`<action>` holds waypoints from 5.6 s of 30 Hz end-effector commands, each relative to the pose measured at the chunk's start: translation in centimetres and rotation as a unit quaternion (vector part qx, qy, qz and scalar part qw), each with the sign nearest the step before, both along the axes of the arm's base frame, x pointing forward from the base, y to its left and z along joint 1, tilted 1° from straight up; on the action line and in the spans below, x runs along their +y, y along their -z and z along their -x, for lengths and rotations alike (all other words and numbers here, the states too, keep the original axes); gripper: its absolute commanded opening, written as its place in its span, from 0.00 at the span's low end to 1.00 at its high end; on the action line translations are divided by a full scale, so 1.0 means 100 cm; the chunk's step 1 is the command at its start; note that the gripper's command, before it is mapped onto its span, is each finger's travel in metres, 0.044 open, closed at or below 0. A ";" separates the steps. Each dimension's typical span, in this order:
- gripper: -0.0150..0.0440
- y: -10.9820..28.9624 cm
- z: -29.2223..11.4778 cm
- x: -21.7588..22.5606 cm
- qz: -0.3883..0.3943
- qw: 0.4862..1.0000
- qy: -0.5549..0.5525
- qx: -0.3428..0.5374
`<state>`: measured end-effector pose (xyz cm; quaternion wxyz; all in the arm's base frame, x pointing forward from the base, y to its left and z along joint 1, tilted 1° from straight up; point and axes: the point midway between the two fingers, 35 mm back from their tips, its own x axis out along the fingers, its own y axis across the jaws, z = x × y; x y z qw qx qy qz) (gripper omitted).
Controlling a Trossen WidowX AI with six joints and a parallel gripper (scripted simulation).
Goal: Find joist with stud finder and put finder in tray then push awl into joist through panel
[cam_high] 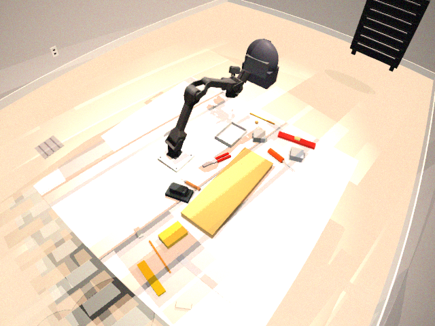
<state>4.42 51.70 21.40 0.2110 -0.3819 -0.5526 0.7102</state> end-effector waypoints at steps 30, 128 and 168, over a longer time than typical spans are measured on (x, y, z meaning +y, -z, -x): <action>1.00 0.058 -0.338 -0.410 0.233 0.607 0.699 0.300; 0.55 0.159 -0.126 -0.713 0.159 -0.086 0.821 0.542; 0.25 0.045 -0.162 -0.730 0.138 -0.121 0.816 0.548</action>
